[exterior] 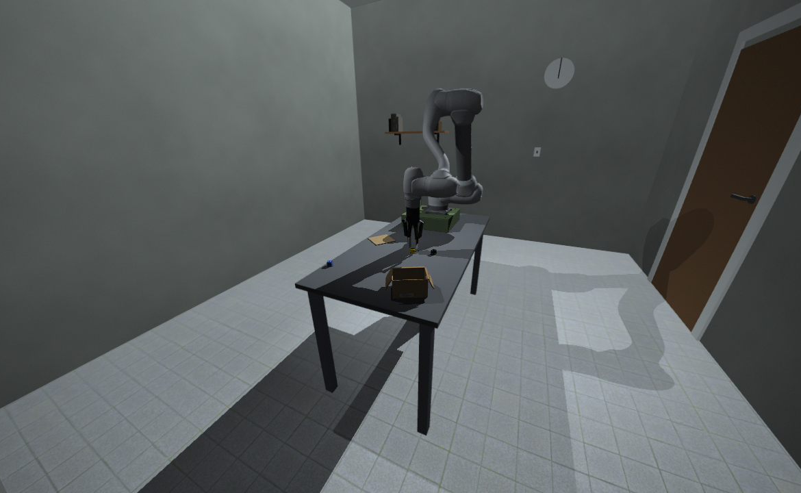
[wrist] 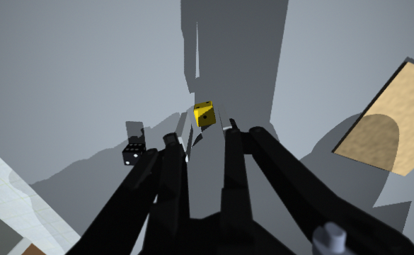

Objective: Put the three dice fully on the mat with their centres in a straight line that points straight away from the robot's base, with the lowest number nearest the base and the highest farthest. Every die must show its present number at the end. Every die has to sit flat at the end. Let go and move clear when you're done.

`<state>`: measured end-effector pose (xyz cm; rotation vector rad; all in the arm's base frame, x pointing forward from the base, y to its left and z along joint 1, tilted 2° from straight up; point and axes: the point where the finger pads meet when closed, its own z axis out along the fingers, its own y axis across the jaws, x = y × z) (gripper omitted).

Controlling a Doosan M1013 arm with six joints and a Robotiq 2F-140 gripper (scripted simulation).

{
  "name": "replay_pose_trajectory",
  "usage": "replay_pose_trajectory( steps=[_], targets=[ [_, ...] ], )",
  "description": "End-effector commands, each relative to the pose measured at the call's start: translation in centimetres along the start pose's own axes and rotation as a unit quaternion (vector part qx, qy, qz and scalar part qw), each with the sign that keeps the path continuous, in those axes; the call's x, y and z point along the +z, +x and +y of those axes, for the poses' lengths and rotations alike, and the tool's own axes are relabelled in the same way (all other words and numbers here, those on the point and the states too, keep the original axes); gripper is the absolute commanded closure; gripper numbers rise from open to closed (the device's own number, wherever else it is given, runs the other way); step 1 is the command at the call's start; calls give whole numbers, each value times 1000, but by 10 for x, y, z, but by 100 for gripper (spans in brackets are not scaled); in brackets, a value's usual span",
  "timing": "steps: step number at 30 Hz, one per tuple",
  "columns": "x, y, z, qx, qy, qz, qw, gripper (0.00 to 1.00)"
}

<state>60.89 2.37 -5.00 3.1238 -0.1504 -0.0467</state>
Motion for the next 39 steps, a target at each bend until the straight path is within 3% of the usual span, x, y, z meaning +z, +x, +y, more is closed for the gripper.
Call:
replay_pose_trajectory(
  steps=[1, 18, 39],
  targets=[
    [2, 0, 0, 0, 0, 1, 1000, 68],
    [26, 0, 0, 0, 0, 1, 1000, 68],
    [27, 0, 0, 0, 0, 1, 1000, 68]
  ],
)
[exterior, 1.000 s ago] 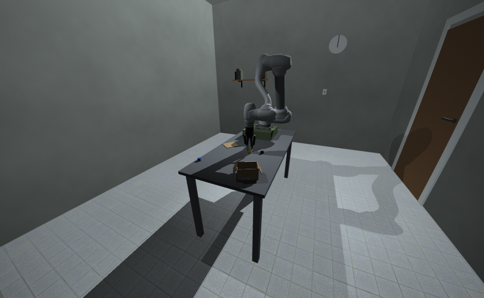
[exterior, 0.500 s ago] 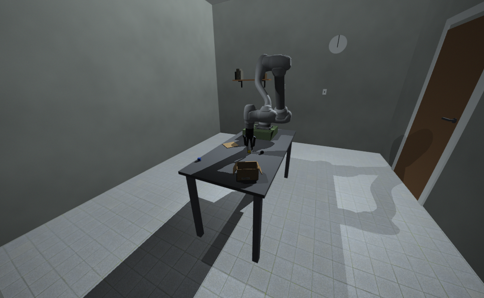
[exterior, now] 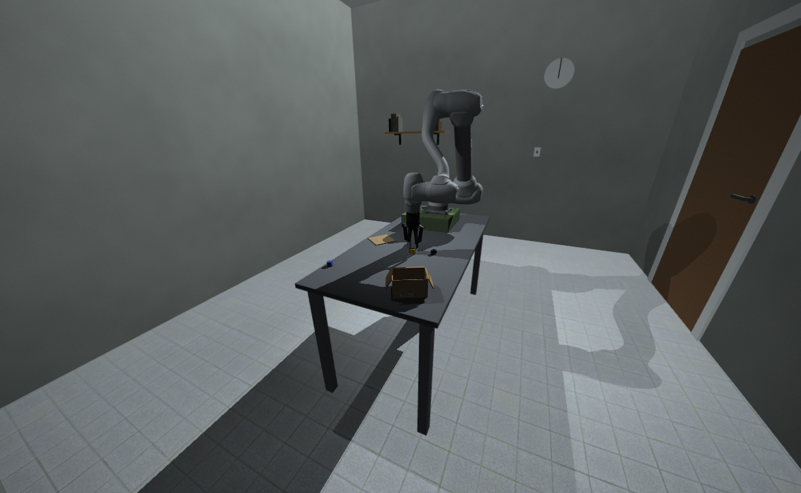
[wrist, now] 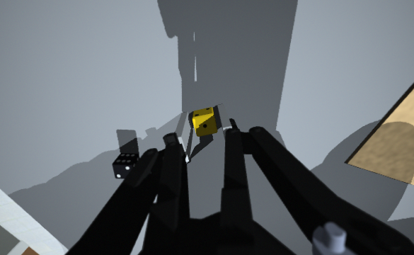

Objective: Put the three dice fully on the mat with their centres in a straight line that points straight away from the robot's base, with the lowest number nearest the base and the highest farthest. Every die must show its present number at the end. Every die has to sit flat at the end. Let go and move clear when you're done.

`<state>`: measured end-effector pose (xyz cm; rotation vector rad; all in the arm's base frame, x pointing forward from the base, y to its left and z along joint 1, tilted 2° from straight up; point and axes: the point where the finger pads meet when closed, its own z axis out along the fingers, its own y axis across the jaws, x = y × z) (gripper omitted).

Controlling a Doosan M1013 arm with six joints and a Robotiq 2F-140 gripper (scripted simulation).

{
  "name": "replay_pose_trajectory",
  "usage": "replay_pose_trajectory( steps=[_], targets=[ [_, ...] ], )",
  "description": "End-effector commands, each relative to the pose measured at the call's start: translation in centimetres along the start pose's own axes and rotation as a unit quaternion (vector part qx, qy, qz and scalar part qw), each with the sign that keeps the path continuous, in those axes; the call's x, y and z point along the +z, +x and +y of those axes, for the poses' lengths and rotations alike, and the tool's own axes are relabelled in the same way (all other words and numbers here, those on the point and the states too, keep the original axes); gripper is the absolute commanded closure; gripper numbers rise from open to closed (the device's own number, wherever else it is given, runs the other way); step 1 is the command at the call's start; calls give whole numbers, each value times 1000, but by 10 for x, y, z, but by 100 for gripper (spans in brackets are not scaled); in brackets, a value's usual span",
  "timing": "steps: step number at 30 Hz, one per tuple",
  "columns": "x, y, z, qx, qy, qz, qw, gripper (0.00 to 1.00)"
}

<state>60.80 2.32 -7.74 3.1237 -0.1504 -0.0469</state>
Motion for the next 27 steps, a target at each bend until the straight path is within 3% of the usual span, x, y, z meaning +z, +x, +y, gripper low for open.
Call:
replay_pose_trajectory(
  steps=[1, 18, 19, 27],
  targets=[
    [-1, 1, 0, 0, 0, 1, 1000, 68],
    [-1, 1, 0, 0, 0, 1, 1000, 68],
    [-1, 1, 0, 0, 0, 1, 1000, 79],
    [-1, 1, 0, 0, 0, 1, 1000, 79]
  ],
)
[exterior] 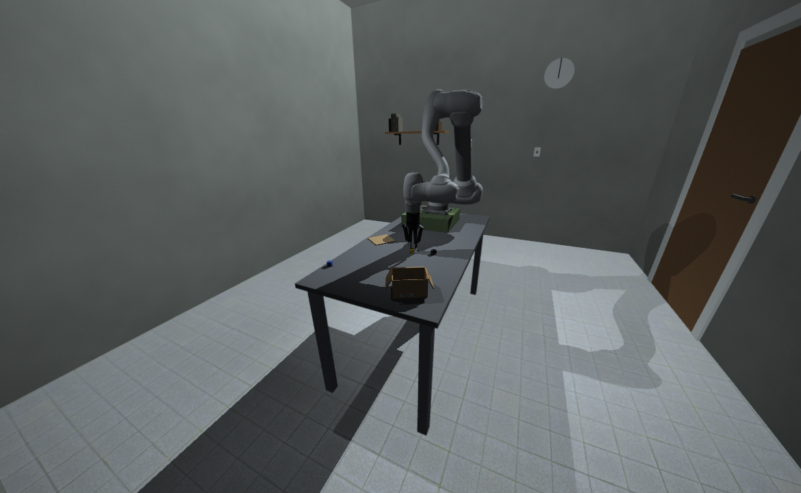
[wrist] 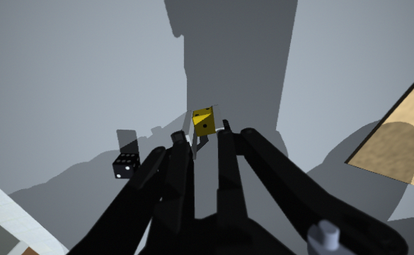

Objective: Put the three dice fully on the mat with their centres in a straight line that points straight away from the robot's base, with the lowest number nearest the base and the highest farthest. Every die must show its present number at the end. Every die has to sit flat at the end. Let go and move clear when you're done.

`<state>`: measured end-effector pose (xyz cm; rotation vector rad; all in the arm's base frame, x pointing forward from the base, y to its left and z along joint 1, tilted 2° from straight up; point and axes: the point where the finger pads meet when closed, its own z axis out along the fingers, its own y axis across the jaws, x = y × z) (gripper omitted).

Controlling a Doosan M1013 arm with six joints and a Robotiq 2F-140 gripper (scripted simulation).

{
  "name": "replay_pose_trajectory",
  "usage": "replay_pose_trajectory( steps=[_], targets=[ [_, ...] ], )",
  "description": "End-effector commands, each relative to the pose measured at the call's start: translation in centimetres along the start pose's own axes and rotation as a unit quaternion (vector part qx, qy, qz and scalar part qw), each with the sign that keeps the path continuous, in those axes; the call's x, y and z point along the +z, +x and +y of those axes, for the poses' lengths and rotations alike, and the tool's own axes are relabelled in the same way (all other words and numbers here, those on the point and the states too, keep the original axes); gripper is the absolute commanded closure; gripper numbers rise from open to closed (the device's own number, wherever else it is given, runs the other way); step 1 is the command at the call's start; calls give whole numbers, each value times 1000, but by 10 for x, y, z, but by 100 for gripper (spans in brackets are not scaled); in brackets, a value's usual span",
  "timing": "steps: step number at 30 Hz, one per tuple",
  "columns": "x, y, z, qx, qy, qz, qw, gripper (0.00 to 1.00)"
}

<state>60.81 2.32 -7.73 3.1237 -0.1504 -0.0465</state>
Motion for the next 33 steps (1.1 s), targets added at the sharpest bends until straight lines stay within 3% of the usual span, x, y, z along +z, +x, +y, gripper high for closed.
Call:
replay_pose_trajectory(
  steps=[1, 26, 33],
  targets=[
    [-1, 0, 0, 0, 0, 0, 1000, 79],
    [-1, 0, 0, 0, 0, 0, 1000, 79],
    [-10, 0, 0, 0, 0, 0, 1000, 79]
  ],
)
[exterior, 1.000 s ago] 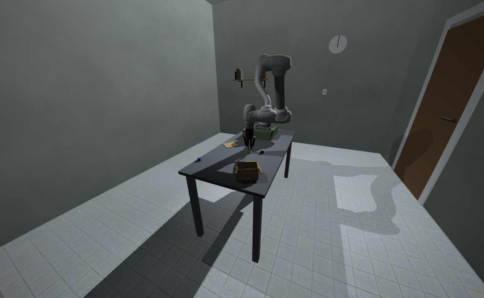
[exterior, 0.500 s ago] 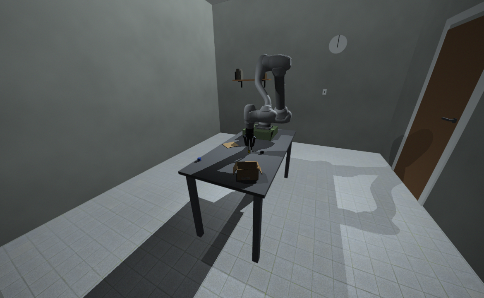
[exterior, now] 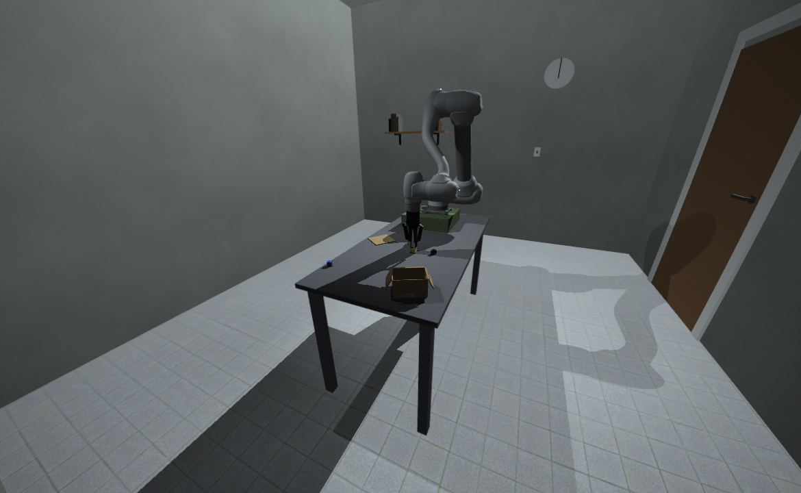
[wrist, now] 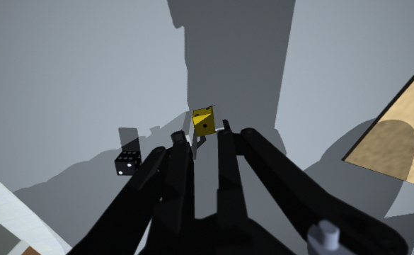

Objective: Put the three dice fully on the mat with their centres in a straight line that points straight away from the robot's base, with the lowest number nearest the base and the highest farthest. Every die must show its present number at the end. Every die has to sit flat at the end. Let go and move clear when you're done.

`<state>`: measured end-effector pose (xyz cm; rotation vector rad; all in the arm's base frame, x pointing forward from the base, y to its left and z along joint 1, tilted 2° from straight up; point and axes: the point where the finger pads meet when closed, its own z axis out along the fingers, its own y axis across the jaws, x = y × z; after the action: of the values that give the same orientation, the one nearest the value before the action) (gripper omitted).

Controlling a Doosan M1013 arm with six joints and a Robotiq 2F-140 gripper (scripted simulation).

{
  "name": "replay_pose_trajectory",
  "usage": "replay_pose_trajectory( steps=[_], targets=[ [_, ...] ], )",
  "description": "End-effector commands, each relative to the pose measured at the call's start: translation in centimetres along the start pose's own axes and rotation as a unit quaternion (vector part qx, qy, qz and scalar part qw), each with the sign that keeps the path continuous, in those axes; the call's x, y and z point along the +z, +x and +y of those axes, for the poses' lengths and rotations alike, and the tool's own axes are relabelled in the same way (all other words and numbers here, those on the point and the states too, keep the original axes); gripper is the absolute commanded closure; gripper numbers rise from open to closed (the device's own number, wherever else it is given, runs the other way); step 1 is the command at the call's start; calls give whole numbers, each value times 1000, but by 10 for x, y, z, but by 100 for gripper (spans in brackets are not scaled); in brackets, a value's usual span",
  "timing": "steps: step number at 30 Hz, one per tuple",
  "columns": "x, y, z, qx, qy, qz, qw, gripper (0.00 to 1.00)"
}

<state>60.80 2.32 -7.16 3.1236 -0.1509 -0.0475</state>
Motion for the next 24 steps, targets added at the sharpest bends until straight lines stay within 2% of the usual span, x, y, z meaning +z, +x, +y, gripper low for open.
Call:
replay_pose_trajectory(
  steps=[1, 13, 24],
  targets=[
    [-9, 1, 0, 0, 0, 1, 1000, 79],
    [-88, 1, 0, 0, 0, 1, 1000, 79],
    [-95, 1, 0, 0, 0, 1, 1000, 79]
  ],
)
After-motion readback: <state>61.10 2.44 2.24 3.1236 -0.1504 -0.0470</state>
